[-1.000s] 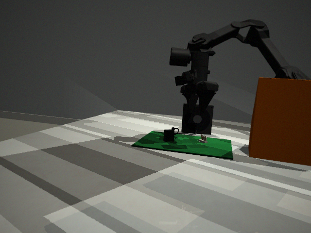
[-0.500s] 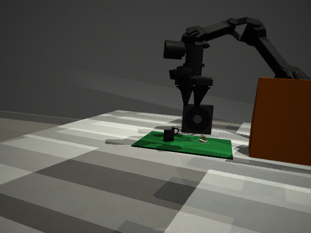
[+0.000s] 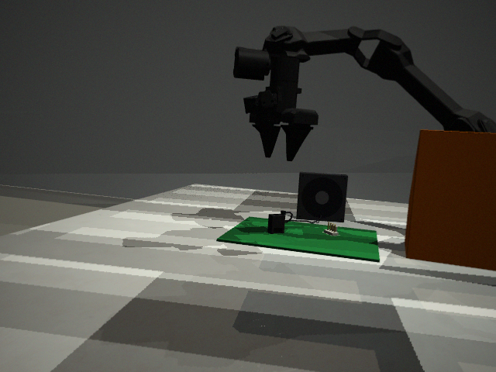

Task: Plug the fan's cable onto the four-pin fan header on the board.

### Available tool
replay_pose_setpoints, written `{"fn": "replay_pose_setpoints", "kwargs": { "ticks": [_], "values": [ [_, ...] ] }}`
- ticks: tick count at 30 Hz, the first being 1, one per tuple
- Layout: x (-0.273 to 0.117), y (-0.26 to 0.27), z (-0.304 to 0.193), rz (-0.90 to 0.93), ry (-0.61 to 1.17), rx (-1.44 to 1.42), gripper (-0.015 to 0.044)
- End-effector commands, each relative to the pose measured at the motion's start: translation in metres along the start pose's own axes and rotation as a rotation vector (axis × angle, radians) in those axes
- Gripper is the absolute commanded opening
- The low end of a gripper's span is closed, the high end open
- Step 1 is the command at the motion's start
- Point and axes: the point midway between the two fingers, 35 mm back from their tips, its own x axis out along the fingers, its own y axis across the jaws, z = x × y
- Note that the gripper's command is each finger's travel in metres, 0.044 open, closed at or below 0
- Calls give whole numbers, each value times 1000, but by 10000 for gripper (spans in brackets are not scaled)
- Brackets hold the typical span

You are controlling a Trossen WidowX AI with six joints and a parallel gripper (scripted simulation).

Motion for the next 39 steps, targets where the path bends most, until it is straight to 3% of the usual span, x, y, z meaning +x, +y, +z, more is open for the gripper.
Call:
{"fn": "replay_pose_setpoints", "kwargs": {
  "ticks": [1, 7, 39],
  "values": [
    [22, -1, 4, -1, 7, -7, 440],
    [95, -1, 0, -5, 11, -6, 440],
    [138, -1, -1, -6, 12, -6, 440]
  ]
}}
